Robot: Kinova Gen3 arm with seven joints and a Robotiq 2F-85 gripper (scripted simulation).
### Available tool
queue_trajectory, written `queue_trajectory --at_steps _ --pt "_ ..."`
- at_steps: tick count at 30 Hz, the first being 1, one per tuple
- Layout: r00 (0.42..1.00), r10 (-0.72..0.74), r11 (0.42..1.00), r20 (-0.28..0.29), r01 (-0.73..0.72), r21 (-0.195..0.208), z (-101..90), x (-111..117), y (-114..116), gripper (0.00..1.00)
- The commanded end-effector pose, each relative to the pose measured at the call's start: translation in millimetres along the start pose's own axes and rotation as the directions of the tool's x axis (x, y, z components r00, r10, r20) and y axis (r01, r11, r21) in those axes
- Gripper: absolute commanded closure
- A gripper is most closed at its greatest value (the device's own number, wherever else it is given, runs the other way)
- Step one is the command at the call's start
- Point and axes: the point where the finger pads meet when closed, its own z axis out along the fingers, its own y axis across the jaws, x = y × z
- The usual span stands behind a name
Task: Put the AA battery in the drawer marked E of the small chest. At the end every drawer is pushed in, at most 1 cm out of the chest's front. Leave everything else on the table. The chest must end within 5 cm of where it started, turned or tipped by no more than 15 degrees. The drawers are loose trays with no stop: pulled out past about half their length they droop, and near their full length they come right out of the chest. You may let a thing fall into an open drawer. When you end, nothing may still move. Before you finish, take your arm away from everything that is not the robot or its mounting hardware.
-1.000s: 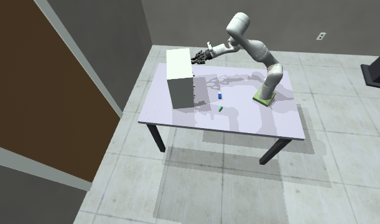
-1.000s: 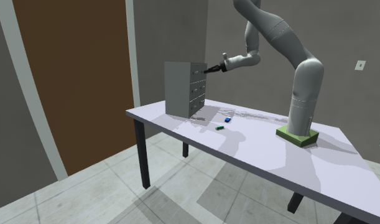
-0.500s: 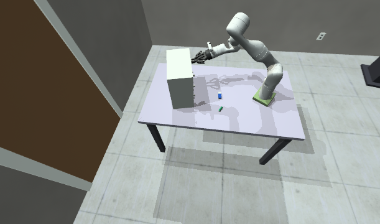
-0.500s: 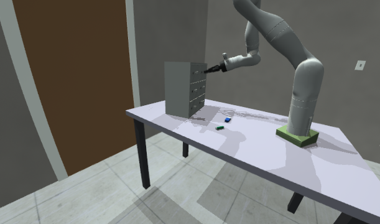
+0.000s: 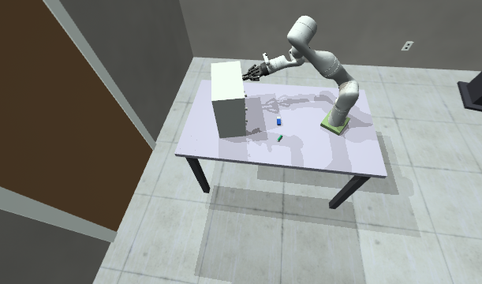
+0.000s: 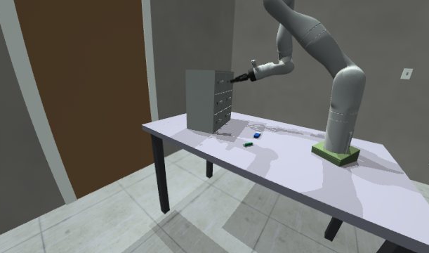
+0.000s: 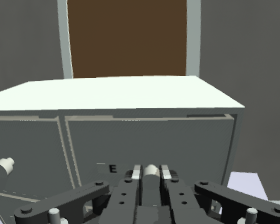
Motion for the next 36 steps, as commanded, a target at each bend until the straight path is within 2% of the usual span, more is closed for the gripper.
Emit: queue_trajectory --at_steps 1,18,36 --pt "1.000 -0.001 1.000 -0.002 0.001 0.000 -0.2 1.0 0.1 0.87" --pt "1.000 -0.001 1.000 -0.002 0.001 0.000 -4.6 -0.7 0.1 0.87" --pt "1.000 -0.001 1.000 -0.002 0.001 0.000 -20.9 -6.7 0.1 0.87"
